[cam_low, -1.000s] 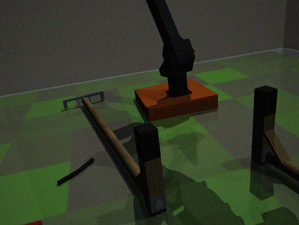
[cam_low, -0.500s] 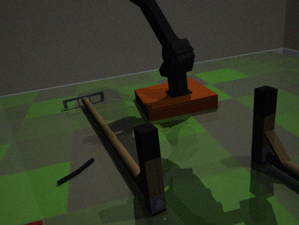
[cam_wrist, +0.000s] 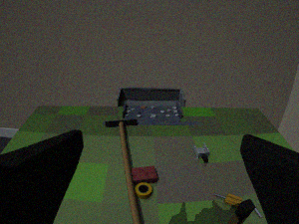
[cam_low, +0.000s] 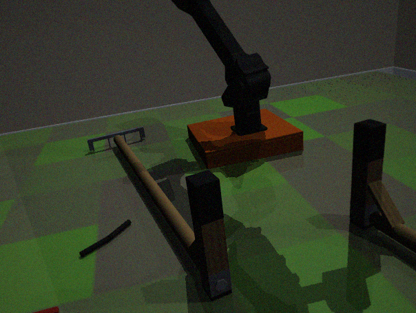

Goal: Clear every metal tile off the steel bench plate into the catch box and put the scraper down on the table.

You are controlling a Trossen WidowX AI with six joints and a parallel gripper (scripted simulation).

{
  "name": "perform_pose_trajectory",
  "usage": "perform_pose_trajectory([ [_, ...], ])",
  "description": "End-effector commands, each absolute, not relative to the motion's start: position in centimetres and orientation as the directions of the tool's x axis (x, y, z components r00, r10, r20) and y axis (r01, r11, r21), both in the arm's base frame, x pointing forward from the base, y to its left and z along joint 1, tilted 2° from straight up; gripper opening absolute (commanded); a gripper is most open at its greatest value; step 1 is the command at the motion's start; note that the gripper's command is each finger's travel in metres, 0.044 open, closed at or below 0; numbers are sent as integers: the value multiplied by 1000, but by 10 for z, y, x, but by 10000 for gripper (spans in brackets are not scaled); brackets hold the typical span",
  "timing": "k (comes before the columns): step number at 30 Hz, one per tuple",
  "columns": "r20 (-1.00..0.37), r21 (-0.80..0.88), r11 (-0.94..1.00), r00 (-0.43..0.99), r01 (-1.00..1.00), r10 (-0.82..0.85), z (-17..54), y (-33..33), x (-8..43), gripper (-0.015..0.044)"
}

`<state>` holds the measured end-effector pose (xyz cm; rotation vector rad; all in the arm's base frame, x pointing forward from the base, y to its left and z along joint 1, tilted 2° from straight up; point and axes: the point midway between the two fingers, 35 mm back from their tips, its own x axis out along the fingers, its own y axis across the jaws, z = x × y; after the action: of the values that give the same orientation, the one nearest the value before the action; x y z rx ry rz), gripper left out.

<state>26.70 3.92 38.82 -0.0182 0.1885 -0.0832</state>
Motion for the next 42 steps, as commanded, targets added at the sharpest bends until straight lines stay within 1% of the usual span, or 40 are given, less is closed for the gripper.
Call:
perform_pose_trajectory([
  [1,-183,-19,996,979,85,-88,389,39,267,440],
  [22,-187,-22,996,978,84,-87,389,39,268,440],
  [42,-326,-98,995,943,35,-66,378,59,319,440],
])
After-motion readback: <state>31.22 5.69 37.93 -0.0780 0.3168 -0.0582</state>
